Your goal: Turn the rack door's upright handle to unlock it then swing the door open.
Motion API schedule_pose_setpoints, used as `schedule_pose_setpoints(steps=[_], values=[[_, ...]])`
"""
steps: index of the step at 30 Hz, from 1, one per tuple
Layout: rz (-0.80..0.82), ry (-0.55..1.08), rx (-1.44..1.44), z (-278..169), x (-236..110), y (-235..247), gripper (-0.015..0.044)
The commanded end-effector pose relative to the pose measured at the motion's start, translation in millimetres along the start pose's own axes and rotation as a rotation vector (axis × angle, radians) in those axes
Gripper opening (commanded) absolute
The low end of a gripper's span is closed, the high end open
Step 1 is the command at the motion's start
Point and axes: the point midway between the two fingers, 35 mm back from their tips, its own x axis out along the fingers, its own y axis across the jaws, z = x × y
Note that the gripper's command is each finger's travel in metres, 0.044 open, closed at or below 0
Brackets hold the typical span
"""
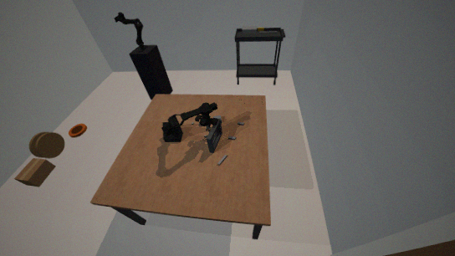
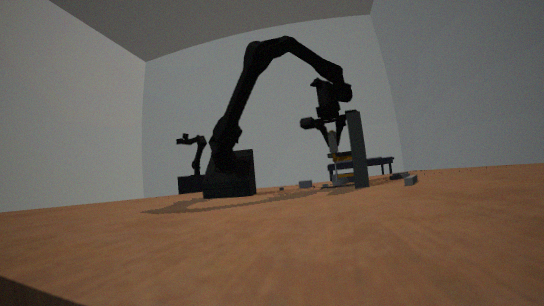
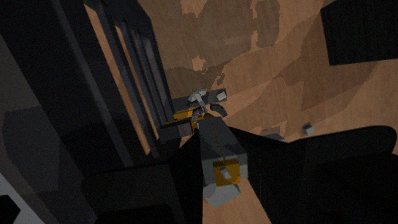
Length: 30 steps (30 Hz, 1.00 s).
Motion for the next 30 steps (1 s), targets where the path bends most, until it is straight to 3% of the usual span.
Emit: schedule_pose_setpoints(steps=[1,30], values=[[-0.001,0.0,-0.085,3,-1,-5,0.0025],[-0.003,-0.001,-0.678,38,0,-54,0.0025]])
